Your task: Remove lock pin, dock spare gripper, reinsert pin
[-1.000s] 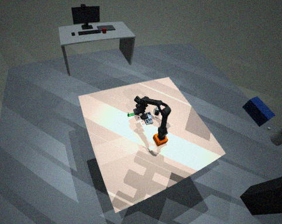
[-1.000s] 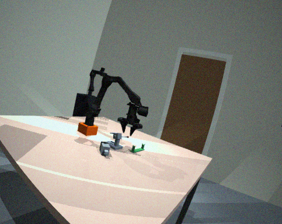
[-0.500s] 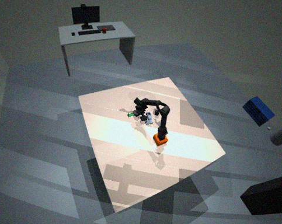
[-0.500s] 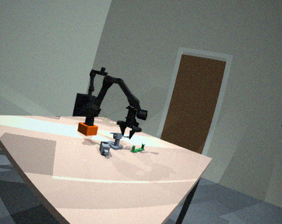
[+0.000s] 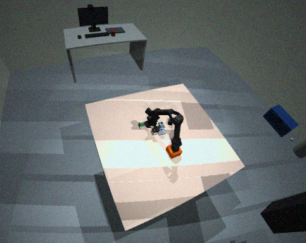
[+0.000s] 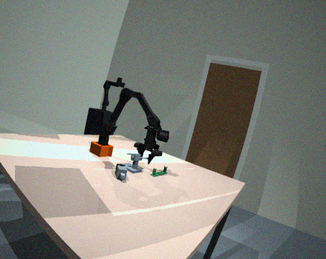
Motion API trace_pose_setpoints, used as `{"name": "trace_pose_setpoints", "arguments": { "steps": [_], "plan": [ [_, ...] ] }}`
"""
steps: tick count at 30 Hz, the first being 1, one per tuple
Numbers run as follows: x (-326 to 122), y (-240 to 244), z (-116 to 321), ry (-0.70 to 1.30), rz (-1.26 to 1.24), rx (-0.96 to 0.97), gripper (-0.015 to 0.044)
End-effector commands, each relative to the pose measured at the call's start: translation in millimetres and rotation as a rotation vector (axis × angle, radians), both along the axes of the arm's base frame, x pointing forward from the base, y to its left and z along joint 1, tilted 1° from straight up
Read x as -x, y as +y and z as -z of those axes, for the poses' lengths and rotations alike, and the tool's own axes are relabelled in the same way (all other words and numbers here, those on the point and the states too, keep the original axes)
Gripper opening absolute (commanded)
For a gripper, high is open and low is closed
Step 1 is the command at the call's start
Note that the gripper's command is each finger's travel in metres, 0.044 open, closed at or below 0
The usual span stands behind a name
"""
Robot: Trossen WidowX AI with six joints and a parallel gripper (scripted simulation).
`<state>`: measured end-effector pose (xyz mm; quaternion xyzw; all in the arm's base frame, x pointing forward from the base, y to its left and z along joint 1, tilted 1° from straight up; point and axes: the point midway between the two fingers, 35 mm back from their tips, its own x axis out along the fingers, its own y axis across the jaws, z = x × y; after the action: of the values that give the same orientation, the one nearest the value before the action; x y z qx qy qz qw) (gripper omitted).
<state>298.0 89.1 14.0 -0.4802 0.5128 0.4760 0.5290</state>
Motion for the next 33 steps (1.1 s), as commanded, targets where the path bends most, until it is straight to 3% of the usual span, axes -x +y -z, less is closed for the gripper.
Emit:
{"name": "trace_pose_setpoints", "arguments": {
  "steps": [1,10,33],
  "plan": [
    [0.0,0.5,1.2,0.001,0.005,-0.004,0.0247],
    [0.0,0.5,1.2,0.001,0.005,-0.004,0.0011],
    [-0.7,9.1,-7.7,-0.005,-0.015,-0.132,0.0000]
  ]
}}
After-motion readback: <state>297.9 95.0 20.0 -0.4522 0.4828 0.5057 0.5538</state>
